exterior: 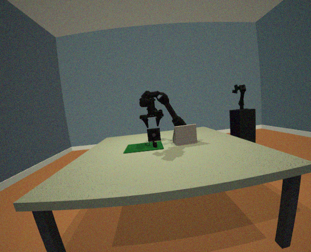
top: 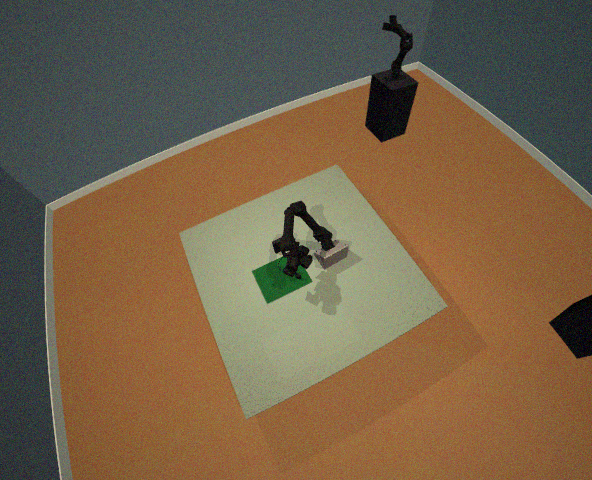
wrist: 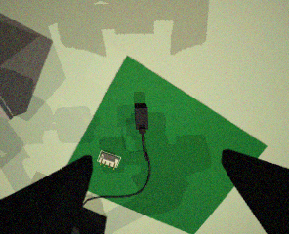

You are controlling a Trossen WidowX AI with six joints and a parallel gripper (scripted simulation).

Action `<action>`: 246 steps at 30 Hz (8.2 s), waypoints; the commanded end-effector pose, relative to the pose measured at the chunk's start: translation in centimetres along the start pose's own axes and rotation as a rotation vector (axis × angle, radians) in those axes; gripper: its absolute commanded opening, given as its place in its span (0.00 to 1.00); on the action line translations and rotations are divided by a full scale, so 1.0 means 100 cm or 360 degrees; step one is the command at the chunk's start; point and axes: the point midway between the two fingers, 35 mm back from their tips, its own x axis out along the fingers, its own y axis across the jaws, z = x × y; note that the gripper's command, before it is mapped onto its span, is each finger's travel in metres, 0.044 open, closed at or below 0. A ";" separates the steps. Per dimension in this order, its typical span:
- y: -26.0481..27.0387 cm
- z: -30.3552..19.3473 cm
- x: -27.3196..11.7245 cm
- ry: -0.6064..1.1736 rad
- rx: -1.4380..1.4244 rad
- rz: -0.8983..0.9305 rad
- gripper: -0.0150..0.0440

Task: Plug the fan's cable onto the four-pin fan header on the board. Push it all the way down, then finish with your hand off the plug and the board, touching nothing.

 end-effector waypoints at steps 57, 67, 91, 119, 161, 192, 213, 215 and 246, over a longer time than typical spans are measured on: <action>0.005 -0.002 0.148 0.0009 0.0002 0.0023 0.91; 0.005 -0.002 0.148 0.0009 0.0002 0.0023 0.47; 0.007 -0.008 0.098 0.0012 0.0235 0.0030 0.25; 0.032 -0.055 0.097 0.0023 0.1773 0.0021 0.25; 0.056 -0.095 0.097 0.0050 0.3188 0.0005 0.25; 0.058 -0.094 0.119 0.0051 0.3170 0.0004 0.25; 0.058 -0.094 0.122 0.0051 0.3172 0.0004 0.25; 0.058 -0.094 0.122 0.0051 0.3173 0.0004 0.25; 0.058 -0.094 0.126 0.0051 0.3170 0.0004 0.25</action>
